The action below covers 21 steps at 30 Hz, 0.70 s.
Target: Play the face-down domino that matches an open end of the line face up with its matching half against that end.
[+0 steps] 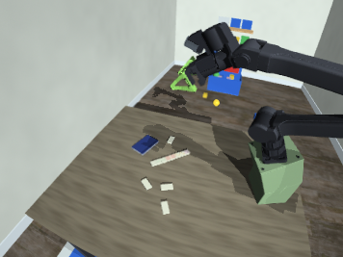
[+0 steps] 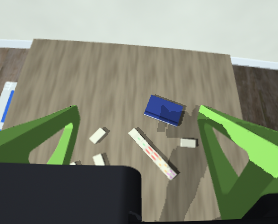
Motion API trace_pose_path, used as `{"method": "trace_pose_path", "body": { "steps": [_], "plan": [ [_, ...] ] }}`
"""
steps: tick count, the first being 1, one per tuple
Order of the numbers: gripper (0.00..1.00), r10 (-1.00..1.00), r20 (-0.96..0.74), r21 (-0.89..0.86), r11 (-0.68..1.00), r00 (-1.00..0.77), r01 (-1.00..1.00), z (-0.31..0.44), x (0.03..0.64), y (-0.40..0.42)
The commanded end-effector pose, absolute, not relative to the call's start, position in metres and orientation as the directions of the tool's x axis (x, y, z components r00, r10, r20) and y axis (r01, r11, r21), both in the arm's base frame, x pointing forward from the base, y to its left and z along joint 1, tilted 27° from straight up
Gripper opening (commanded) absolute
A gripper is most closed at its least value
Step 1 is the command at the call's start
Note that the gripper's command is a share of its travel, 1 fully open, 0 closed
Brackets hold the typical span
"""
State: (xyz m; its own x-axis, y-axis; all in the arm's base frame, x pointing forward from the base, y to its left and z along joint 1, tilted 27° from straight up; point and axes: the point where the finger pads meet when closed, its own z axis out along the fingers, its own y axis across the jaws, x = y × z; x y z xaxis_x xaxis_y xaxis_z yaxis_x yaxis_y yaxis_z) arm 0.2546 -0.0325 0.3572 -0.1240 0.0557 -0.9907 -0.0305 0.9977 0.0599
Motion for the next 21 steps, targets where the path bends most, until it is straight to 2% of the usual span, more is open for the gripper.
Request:
{"method": "trace_pose_path", "body": {
  "steps": [1,8,18,21],
  "plan": [
    [1.0,0.019,-0.997,0.019,1.0,-0.072,0.006,0.354,0.212,-0.046],
    [1.0,0.019,-0.997,0.019,1.0,-0.072,0.006,0.354,0.212,-0.046],
    [1.0,0.001,-0.848,0.035,0.998,-0.531,-0.055,0.291,0.244,-0.035],
    [1.0,0.001,-0.848,0.035,0.998,-0.531,-0.055,0.291,0.244,-0.035]
  ]
}}
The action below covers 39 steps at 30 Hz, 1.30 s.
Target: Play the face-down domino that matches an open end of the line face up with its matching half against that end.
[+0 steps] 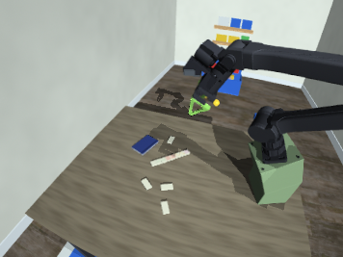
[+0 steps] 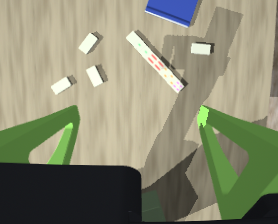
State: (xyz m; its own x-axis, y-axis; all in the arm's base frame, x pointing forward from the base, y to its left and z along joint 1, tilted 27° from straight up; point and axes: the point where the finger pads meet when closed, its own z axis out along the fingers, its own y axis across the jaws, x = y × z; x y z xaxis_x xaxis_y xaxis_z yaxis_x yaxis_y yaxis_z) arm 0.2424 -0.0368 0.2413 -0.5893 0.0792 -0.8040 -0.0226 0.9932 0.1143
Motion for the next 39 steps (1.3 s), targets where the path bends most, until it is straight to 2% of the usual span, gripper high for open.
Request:
{"method": "trace_pose_path", "body": {
  "steps": [1,4,5,14,21,22,31,39],
  "plan": [
    [1.0,0.001,-0.848,0.035,0.998,-0.531,-0.055,0.291,0.244,-0.035],
    [1.0,0.001,-0.848,0.035,0.998,-0.531,-0.055,0.291,0.244,-0.035],
    [1.0,0.048,-0.775,0.096,0.994,-0.631,-0.042,0.241,0.247,-0.034],
    [1.0,-0.086,-0.5,0.051,0.99,-0.862,-0.129,0.214,0.282,-0.025],
    [1.0,-0.086,-0.5,0.051,0.99,-0.862,-0.129,0.214,0.282,-0.025],
    [1.0,-0.063,-0.444,0.084,0.99,-0.894,-0.112,0.176,0.277,-0.022],
    [1.0,-0.081,-0.513,0.069,0.988,-0.854,-0.135,0.153,0.323,-0.013],
    [1.0,-0.09,-0.491,0.072,0.987,-0.866,-0.143,0.145,0.321,-0.013]
  ]
}}
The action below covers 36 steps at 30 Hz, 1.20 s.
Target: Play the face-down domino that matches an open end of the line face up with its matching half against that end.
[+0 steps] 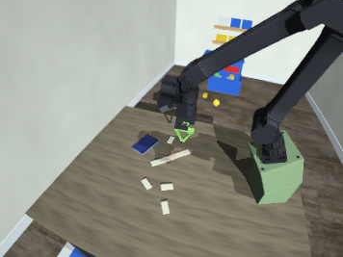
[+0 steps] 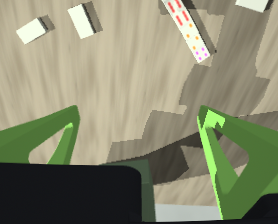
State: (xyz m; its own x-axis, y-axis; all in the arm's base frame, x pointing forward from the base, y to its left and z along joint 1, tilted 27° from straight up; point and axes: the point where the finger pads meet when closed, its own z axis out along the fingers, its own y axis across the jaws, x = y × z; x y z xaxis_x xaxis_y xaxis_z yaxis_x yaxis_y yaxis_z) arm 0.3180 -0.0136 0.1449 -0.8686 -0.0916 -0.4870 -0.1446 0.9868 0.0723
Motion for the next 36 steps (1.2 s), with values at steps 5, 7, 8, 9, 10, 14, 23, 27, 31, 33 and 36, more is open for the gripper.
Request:
{"method": "trace_pose_path", "body": {
  "steps": [5,7,8,9,10,14,23,27,31,33,36],
  "plan": [
    [1.0,-0.068,-0.492,0.081,0.989,-0.868,-0.124,0.13,0.33,-0.01],
    [1.0,-0.06,-0.492,0.084,0.99,-0.868,-0.116,0.124,0.334,-0.009],
    [1.0,-0.056,-0.492,0.086,0.99,-0.869,-0.112,0.121,0.336,-0.008],
    [1.0,-0.051,-0.493,0.088,0.99,-0.869,-0.108,0.118,0.337,-0.007],
    [1.0,-0.051,-0.493,0.088,0.99,-0.869,-0.108,0.118,0.337,-0.007],
    [1.0,-0.051,-0.493,0.088,0.99,-0.869,-0.108,0.118,0.337,-0.007],
    [1.0,0.014,-0.472,0.121,0.991,-0.881,-0.049,0.111,0.336,-0.007],
    [1.0,0.049,-0.471,0.137,0.99,-0.881,-0.018,0.11,0.337,-0.006],
    [1.0,0.049,-0.471,0.137,0.99,-0.881,-0.018,0.11,0.337,-0.006],
    [1.0,0.049,-0.471,0.137,0.99,-0.881,-0.018,0.11,0.337,-0.006],
    [1.0,0.036,-0.464,0.132,0.991,-0.885,-0.029,0.108,0.335,-0.007]
  ]
}}
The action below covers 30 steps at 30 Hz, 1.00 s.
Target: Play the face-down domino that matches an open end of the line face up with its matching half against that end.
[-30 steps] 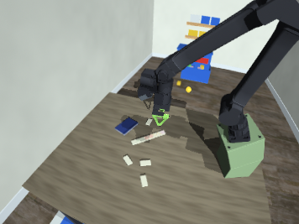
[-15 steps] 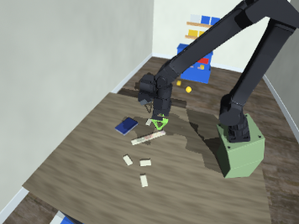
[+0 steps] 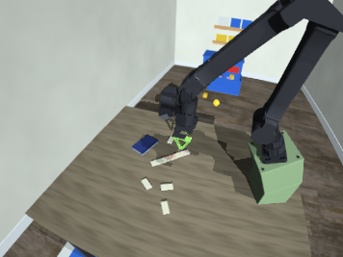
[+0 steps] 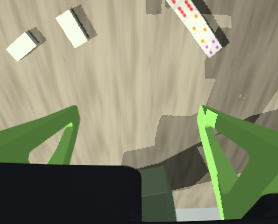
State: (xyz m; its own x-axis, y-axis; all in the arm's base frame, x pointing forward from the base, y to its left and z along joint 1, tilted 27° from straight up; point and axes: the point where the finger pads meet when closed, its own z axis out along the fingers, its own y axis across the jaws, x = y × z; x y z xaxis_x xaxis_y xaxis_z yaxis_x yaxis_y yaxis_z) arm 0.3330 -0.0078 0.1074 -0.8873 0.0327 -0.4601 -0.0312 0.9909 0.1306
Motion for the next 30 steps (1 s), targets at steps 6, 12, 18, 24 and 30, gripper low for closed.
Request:
{"method": "trace_pose_path", "body": {
  "steps": [6,12,18,24,30],
  "plan": [
    [1.0,0.054,-0.457,0.141,0.99,-0.888,-0.012,0.105,0.336,-0.006],
    [1.0,0.057,-0.456,0.143,0.99,-0.888,-0.009,0.104,0.336,-0.005],
    [0.7,0.069,-0.448,0.149,0.989,-0.891,0.001,0.094,0.357,-0.032],
    [0.7,0.1,-0.445,0.164,0.986,-0.89,0.029,0.08,0.394,-0.069],
    [0.7,0.1,-0.445,0.164,0.986,-0.89,0.029,0.08,0.394,-0.069]
  ]
}}
